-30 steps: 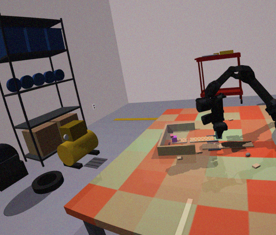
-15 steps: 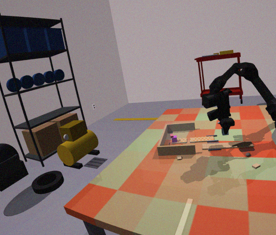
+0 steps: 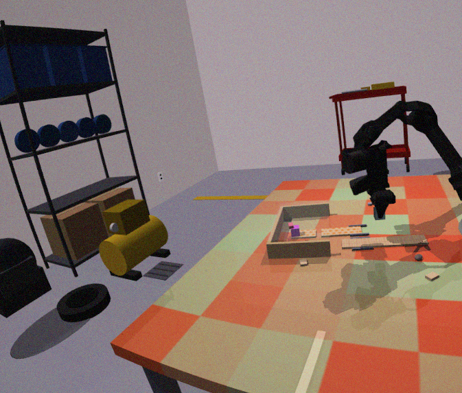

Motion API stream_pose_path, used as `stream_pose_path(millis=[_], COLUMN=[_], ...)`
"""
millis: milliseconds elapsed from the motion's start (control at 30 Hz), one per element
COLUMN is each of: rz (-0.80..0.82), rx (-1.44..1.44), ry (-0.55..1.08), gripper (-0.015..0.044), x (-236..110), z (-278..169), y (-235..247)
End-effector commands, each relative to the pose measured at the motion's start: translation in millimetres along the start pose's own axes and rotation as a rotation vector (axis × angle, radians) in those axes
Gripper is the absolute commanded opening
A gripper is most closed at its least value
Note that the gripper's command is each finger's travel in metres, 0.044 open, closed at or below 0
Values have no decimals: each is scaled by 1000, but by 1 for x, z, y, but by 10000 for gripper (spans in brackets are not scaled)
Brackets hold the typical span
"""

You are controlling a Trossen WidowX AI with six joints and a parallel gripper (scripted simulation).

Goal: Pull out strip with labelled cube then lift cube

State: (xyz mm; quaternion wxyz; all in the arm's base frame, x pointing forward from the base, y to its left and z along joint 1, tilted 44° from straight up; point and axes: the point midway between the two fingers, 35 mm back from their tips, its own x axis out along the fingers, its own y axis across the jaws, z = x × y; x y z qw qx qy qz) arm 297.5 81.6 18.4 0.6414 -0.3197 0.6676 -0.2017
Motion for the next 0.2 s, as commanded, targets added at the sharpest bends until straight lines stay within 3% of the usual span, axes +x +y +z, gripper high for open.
stream_pose_path(millis=[0, 167], rz=[4, 4], rx=[5, 5], ry=[-1, -1], gripper=[0, 0], x=[-1, -1], z=[0, 0], y=[1, 1])
